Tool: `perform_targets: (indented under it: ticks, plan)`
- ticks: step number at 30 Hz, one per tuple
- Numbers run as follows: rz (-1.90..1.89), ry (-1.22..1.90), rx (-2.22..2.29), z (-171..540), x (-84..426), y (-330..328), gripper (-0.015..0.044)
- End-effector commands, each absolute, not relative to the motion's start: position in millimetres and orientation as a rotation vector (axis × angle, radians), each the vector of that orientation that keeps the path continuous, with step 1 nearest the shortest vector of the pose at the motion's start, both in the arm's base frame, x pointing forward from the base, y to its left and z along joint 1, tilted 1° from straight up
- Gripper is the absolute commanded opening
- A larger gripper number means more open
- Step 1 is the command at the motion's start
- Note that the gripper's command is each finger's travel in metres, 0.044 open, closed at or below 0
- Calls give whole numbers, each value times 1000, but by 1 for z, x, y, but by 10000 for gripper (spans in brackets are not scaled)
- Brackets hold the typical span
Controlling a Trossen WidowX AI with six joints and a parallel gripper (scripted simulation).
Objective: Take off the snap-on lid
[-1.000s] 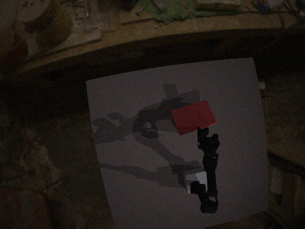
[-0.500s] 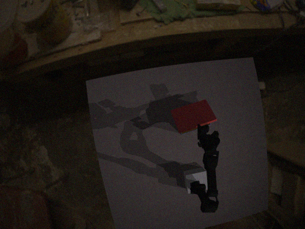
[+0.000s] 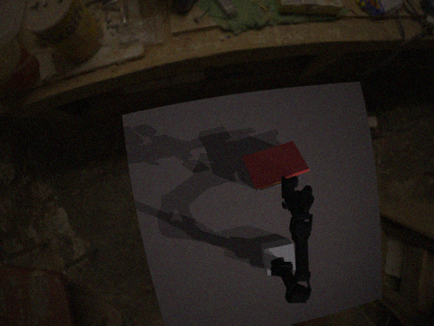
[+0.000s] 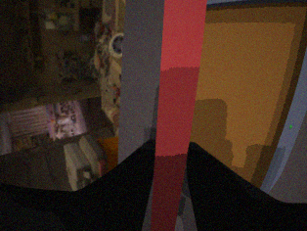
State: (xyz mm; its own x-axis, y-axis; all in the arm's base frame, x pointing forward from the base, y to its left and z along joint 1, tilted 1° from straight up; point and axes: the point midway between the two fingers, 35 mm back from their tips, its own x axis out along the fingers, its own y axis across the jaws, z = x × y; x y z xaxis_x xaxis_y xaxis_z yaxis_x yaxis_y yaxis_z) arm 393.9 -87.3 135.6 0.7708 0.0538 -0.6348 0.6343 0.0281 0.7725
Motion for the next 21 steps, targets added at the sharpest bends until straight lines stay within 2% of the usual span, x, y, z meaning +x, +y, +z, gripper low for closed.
perform_targets:
  ticks: [1, 21]
  plan:
    - [-476, 563, 1493, 149, 396, -88, 0]
    - [-476, 563, 1493, 175, 395, -88, 0]
